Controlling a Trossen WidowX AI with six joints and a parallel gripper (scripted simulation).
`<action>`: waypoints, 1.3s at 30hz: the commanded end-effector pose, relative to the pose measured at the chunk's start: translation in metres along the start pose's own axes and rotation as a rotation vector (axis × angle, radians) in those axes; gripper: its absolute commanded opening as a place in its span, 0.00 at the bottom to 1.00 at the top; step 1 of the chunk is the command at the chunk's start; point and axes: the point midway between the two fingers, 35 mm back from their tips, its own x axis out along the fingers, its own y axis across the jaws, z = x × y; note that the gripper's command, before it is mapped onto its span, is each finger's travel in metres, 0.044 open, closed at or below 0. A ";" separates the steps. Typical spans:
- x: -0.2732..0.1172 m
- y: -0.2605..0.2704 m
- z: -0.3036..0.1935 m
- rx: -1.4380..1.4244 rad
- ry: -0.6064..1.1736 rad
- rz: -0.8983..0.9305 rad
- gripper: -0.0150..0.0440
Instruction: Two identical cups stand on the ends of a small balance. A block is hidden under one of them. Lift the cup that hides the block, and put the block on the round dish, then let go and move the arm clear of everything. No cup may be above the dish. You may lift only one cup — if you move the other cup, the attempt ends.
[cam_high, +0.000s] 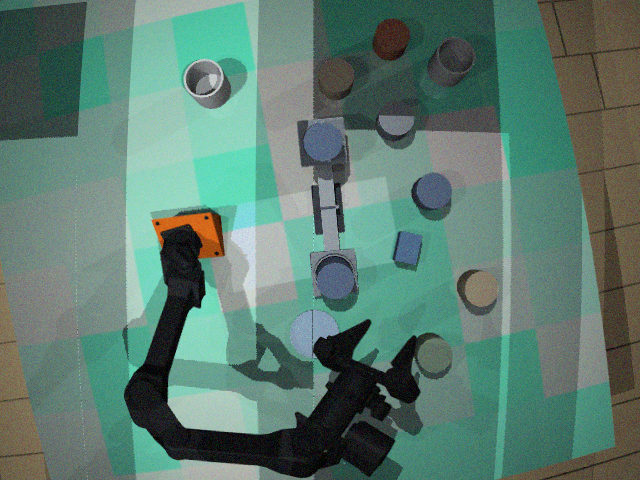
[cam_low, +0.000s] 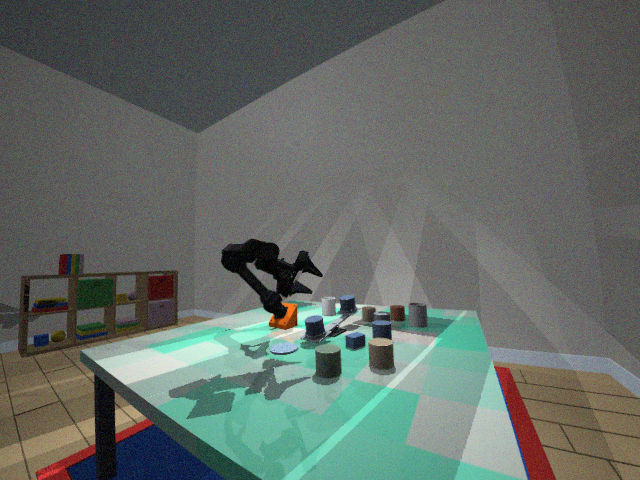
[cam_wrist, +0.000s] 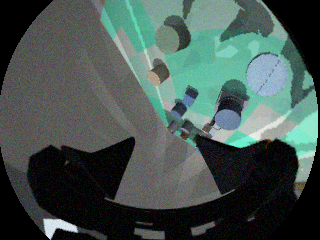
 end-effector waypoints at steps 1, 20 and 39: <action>0.018 -0.012 -0.025 -0.052 0.016 -0.090 1.00; 0.063 -0.071 -0.110 -0.358 0.009 -0.425 1.00; 0.069 -0.132 -0.172 -0.816 -0.107 -0.665 1.00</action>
